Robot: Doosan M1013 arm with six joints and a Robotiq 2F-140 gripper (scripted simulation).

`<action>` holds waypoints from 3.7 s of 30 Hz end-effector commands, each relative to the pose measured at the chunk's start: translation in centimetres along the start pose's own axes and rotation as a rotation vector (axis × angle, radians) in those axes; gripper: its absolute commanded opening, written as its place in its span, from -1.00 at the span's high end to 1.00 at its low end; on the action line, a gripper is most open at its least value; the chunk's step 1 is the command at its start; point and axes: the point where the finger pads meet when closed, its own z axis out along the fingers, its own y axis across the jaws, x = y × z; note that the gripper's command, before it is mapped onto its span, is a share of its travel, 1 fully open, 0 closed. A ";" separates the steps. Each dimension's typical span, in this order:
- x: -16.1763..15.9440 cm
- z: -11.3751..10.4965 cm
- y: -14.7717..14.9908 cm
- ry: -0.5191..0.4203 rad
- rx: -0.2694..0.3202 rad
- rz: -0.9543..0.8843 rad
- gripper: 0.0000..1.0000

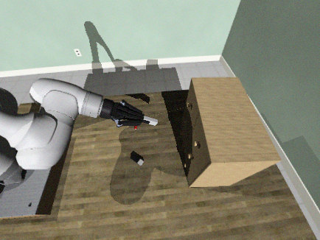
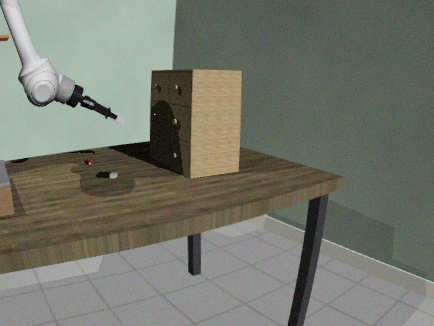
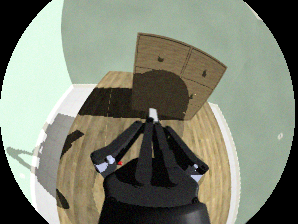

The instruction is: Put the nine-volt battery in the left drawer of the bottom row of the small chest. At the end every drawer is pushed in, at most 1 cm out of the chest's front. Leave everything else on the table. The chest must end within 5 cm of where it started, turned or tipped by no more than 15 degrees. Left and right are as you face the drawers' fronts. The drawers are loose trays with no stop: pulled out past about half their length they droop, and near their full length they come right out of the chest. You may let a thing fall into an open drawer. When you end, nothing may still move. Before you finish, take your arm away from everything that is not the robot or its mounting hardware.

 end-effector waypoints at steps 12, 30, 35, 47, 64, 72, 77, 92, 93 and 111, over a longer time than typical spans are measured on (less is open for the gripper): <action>0.6 -2.0 0.0 -0.187 -0.003 0.000 1.00; 0.9 -3.2 0.1 -0.290 -0.005 -0.001 1.00; 1.0 -3.5 0.2 -0.314 -0.008 -0.001 1.00; 1.2 -4.1 0.1 -0.367 -0.007 -0.001 1.00; 1.8 -6.4 0.0 -0.575 -0.003 0.000 1.00; 2.4 -8.6 0.0 -0.681 -0.023 0.001 1.00; 2.6 -9.4 0.0 -0.788 -0.018 0.000 1.00; 3.2 -11.4 0.0 -1.019 -0.003 0.001 1.00; 3.2 -11.5 0.0 -1.027 -0.003 0.001 1.00; 3.3 -12.0 0.0 -1.067 -0.003 0.001 1.00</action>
